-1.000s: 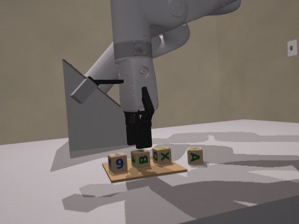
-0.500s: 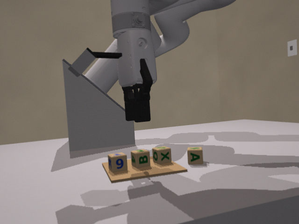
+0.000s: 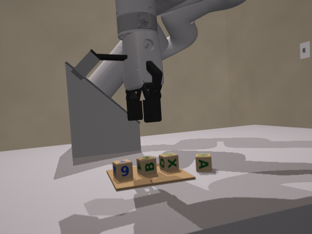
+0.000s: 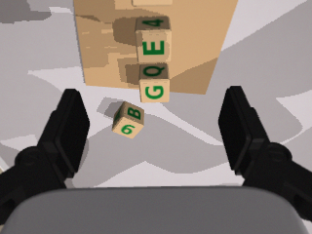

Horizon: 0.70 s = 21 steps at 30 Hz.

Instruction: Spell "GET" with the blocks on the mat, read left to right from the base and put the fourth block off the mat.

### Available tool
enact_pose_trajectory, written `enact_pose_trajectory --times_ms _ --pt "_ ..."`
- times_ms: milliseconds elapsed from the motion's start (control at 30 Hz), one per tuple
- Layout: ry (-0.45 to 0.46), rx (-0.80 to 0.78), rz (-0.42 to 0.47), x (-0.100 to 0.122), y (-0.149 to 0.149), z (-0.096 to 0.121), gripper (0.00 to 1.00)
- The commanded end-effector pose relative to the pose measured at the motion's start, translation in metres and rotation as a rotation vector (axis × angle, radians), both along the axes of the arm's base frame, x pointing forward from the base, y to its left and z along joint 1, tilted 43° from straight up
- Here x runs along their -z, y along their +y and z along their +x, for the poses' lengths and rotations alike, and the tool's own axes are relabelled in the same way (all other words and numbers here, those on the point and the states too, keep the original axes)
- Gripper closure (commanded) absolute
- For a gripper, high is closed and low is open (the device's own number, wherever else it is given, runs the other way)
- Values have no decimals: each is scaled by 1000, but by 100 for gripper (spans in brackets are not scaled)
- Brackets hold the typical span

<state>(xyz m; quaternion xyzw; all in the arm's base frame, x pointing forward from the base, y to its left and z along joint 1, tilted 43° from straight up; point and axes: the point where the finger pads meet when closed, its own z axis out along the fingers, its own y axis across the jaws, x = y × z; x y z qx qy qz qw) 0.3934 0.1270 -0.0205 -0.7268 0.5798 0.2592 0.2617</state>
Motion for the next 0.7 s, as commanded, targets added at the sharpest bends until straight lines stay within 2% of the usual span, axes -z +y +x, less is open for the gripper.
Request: enact_pose_trajectory --times_ms 0,400,667 --pt "-3 3 -1 -1 -2 1 0" --pt "-3 3 -1 -3 -4 2 0" --pt "-3 3 -1 -24 -23 4 0"
